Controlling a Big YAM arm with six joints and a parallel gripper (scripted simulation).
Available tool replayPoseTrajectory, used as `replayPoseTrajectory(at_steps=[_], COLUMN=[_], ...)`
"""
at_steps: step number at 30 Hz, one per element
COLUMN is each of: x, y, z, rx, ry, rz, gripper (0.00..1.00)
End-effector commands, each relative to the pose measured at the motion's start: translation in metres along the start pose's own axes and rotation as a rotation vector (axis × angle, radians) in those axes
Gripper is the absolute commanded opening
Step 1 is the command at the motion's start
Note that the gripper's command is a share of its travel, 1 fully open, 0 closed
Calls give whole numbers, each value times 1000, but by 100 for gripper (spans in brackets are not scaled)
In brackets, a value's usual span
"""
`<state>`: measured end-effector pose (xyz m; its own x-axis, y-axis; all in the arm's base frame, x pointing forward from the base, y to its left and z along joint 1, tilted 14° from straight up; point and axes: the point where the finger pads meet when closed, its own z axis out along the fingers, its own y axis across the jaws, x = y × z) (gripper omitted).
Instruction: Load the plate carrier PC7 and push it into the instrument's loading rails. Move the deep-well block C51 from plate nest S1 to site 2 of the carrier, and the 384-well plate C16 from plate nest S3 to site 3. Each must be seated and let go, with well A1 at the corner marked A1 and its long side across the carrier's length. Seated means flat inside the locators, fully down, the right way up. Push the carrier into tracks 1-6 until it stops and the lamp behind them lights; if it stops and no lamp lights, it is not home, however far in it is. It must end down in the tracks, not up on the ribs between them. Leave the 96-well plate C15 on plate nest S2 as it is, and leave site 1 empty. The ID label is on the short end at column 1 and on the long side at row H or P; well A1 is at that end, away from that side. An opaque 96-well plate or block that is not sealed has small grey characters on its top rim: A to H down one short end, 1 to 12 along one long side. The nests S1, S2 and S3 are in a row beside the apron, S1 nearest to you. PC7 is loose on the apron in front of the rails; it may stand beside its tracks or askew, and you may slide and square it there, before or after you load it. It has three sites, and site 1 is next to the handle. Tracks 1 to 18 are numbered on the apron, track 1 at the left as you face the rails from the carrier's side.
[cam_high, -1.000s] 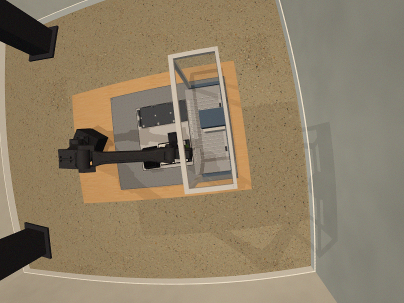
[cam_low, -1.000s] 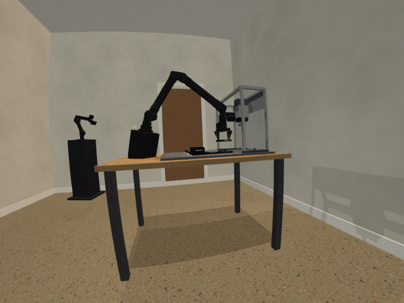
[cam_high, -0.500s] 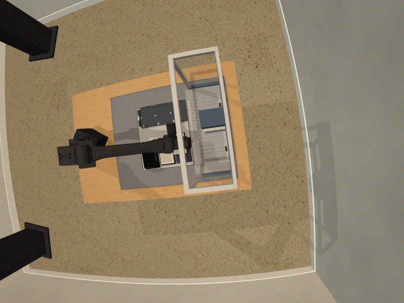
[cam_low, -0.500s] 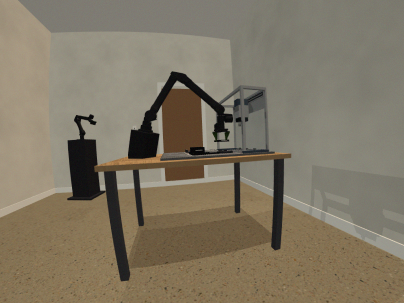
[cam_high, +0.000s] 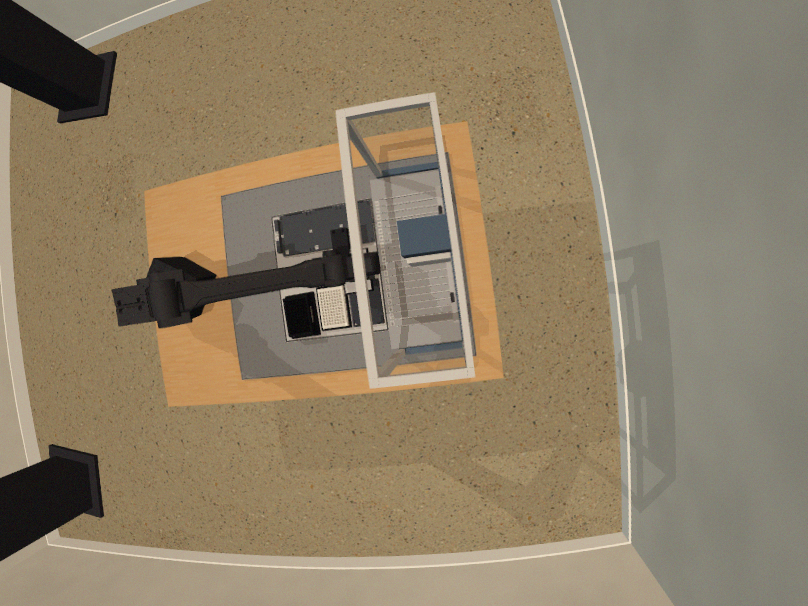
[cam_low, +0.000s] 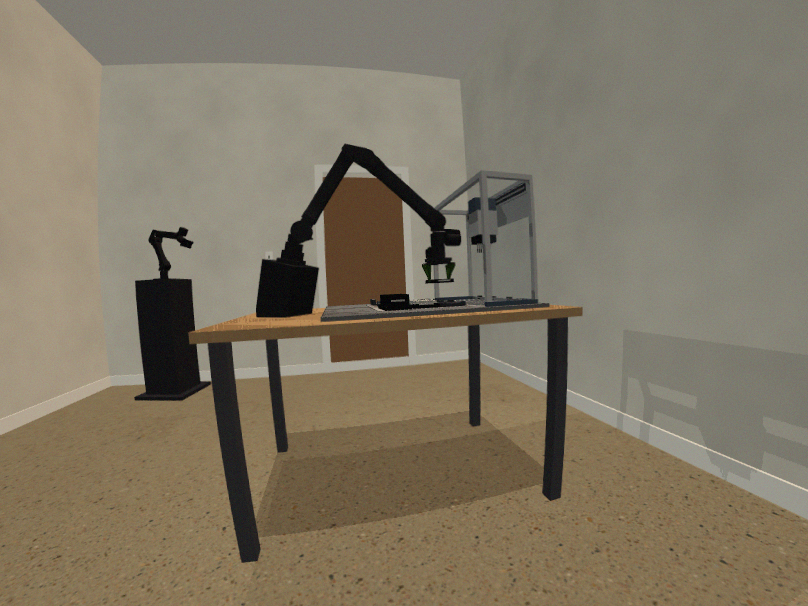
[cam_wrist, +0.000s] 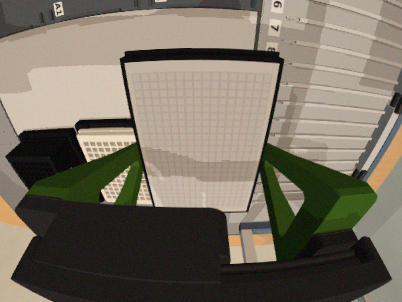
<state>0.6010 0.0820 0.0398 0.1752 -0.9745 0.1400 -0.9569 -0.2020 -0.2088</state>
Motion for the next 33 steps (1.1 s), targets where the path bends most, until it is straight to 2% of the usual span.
replayPoseTrajectory(at_steps=[1, 7, 9, 14, 33], x=[-24, -48, -48, -68, -138], y=[0, -2, -2, -21, -20], z=[4, 2, 2, -11, -11], rx=[3, 4, 4, 37, 32], ry=[-5, -5, -5, -9, -12], rz=[9, 9, 9, 14, 13], gripper=[0, 0, 0, 0, 0])
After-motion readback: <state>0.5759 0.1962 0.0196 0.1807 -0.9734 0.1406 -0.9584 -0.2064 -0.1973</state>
